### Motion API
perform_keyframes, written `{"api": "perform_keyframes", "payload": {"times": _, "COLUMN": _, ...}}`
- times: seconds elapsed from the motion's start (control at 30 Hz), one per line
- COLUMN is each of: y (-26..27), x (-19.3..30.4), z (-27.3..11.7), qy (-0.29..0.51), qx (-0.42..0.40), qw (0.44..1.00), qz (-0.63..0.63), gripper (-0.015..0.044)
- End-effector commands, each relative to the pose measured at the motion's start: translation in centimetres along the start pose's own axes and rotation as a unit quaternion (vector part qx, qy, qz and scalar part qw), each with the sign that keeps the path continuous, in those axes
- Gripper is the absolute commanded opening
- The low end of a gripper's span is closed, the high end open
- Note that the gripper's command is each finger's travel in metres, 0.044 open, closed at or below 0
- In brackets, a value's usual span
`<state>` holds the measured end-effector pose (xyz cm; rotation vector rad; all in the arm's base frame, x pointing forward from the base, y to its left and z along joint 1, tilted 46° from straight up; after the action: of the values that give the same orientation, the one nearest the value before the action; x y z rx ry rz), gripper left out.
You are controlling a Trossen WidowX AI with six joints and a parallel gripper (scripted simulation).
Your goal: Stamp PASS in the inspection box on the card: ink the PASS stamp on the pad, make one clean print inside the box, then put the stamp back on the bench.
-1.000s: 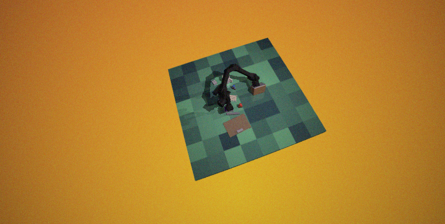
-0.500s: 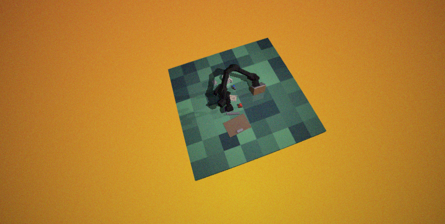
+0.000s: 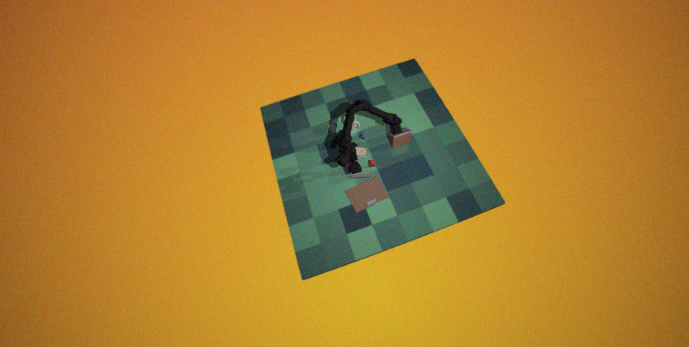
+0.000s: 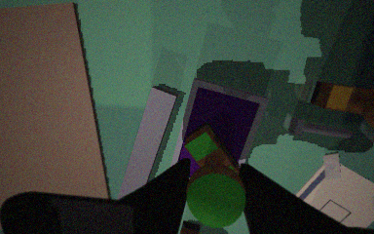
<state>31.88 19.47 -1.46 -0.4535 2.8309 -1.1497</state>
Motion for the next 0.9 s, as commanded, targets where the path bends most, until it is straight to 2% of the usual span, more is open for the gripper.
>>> {"api": "perform_keyframes", "payload": {"times": 0.0, "y": 0.0, "x": 0.1, "z": 0.3, "qy": 0.0, "qx": 0.003, "qw": 1.0, "qz": -0.003, "gripper": 0.0}}
{"api": "perform_keyframes", "payload": {"times": 0.87, "y": -0.1, "x": 0.2, "z": 1.8, "qy": 0.0, "qx": 0.004, "qw": 1.0, "qz": -0.002, "gripper": 0.0}}
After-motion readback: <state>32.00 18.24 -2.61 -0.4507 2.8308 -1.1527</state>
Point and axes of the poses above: the point midway between the two fingers, 35 mm back from their tips, its own z axis out along the fingers, its own y axis across the jaws, x = y × z, the point moved 7 cm from there along -z, back along the fingers, and after that the axes turned 7 degrees about -z, right-handed, at the moved point
